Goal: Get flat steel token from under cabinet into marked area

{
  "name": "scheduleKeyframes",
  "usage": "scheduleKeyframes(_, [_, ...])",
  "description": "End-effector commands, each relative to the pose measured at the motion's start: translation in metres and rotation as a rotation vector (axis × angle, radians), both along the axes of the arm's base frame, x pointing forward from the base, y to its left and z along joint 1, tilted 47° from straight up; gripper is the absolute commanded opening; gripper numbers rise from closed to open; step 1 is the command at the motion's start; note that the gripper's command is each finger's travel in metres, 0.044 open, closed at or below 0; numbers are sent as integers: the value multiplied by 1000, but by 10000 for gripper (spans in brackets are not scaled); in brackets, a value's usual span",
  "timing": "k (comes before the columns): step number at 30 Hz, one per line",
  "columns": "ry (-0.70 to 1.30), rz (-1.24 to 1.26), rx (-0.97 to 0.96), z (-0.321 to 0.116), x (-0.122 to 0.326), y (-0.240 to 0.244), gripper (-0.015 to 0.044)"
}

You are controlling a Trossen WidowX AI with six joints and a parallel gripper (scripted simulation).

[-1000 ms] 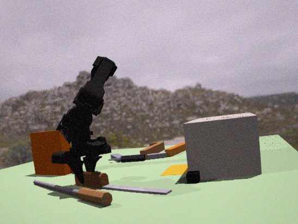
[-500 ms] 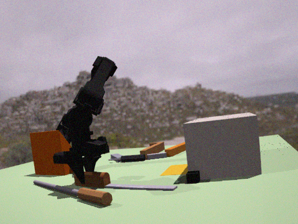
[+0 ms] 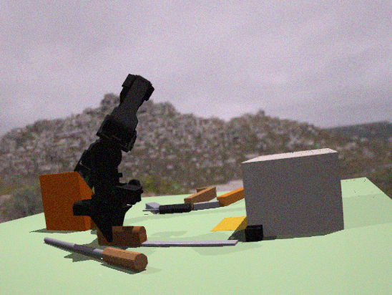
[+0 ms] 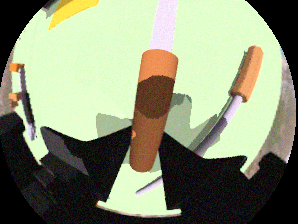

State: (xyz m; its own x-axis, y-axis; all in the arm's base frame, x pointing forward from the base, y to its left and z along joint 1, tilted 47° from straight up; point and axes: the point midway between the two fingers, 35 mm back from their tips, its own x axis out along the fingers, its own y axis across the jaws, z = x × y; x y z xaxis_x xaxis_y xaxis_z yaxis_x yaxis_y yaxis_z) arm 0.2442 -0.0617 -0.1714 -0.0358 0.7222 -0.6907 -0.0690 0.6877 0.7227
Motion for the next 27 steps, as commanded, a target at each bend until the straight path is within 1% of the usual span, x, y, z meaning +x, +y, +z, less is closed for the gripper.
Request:
scheduleKeyframes(1, [-35,28,0,0,1,-1,0])
scheduleKeyframes(27, [-185,172,7,1,2,0,0])
